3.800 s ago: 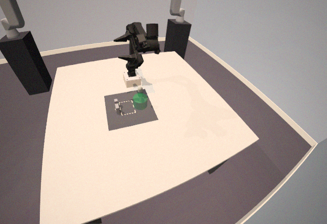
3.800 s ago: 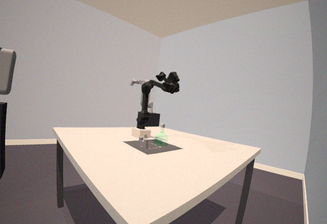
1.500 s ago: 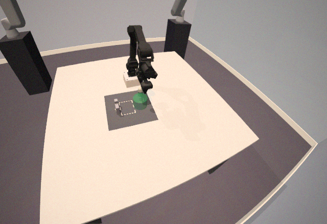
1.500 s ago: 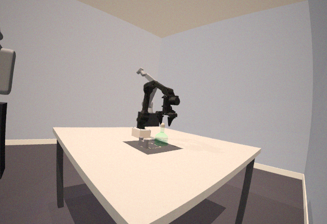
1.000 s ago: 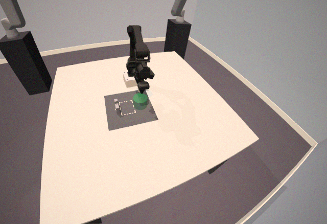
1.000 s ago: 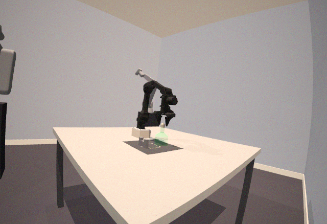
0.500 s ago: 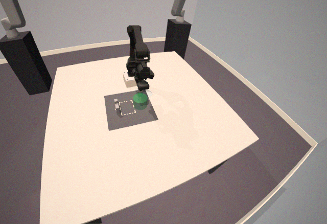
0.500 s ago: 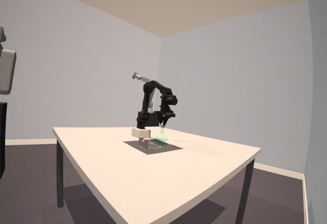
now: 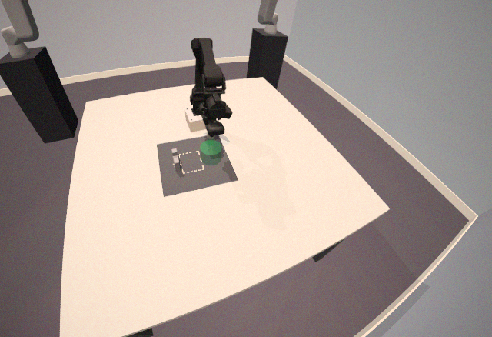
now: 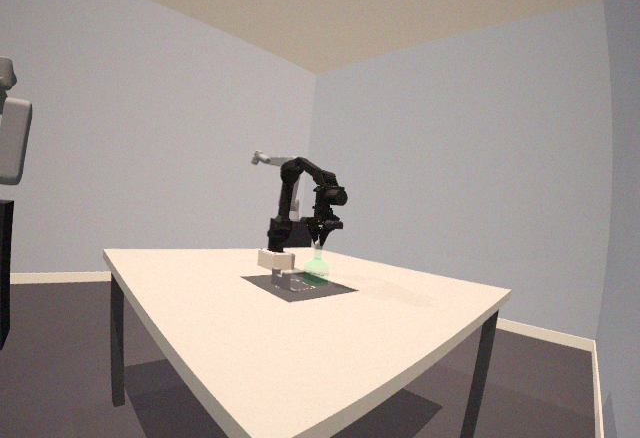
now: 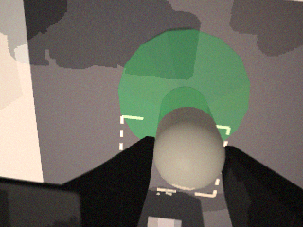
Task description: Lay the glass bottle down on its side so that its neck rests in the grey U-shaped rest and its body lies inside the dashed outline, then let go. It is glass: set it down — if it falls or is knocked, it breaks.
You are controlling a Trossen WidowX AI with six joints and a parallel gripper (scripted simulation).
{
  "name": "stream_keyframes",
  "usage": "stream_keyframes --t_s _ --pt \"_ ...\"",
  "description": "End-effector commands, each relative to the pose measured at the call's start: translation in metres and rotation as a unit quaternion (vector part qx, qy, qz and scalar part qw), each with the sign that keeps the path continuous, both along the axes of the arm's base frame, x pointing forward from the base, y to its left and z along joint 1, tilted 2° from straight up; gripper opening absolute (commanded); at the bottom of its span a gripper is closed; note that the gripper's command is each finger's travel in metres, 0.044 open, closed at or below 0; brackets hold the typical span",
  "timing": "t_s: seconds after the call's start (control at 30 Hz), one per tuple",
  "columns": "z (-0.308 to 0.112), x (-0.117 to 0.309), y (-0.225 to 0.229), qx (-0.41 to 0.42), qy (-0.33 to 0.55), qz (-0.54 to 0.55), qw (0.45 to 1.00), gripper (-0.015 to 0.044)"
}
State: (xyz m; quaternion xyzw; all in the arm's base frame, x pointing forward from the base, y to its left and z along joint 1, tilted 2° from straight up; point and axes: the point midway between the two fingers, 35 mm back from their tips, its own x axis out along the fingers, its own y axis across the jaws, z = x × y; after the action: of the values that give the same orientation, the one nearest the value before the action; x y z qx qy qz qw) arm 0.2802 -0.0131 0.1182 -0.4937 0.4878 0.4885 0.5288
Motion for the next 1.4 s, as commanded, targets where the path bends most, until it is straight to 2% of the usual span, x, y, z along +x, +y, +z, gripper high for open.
stream_keyframes --t_s 0.0,1.37 --pt "0.0 0.0 -0.002 0.0 0.0 0.001 1.0 0.0125" --pt "0.006 -0.001 -0.038 0.04 -0.001 0.014 0.999 0.0125"
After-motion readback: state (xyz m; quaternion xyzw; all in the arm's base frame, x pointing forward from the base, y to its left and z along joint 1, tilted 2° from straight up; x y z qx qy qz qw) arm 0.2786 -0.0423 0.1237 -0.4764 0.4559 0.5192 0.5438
